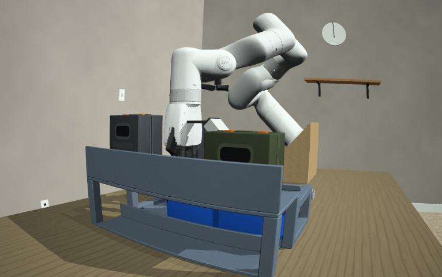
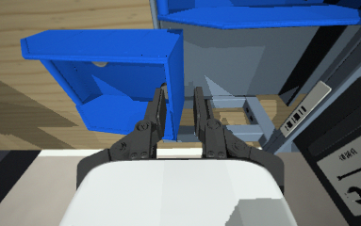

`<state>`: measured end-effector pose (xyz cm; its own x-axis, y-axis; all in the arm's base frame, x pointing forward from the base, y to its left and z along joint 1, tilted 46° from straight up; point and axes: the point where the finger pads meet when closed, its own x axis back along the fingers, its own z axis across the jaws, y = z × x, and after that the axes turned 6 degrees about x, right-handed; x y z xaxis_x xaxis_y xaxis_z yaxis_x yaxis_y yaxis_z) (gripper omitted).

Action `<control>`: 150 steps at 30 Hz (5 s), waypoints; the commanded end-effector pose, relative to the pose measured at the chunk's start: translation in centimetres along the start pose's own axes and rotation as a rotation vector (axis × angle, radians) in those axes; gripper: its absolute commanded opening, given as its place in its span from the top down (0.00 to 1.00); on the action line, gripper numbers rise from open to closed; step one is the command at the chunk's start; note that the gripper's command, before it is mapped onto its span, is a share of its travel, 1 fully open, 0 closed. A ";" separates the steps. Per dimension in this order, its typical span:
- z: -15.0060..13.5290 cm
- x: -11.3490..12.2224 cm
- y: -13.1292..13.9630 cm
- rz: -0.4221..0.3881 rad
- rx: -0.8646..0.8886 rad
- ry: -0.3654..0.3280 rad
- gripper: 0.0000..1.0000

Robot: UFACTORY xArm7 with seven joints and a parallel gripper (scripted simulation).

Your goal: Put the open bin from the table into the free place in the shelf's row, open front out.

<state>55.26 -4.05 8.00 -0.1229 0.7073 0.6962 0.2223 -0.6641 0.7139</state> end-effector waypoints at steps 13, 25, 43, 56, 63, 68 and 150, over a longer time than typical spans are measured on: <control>0.2 3.0 0.0 -0.001 0.001 0.008 0.67; 0.2 7.5 0.0 -0.001 0.001 0.008 0.67; 0.2 7.4 0.0 -0.001 0.000 0.007 0.67; -4.7 6.1 -0.5 -0.001 0.001 0.008 0.67; -4.7 6.1 -0.5 -0.001 0.001 0.008 0.67; -7.5 5.4 -0.8 -0.001 0.001 0.008 0.67; -16.6 3.0 -1.8 0.000 0.001 0.007 0.67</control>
<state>38.37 -4.83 9.98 -0.1258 0.7069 0.6961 0.2226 -0.6636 0.7142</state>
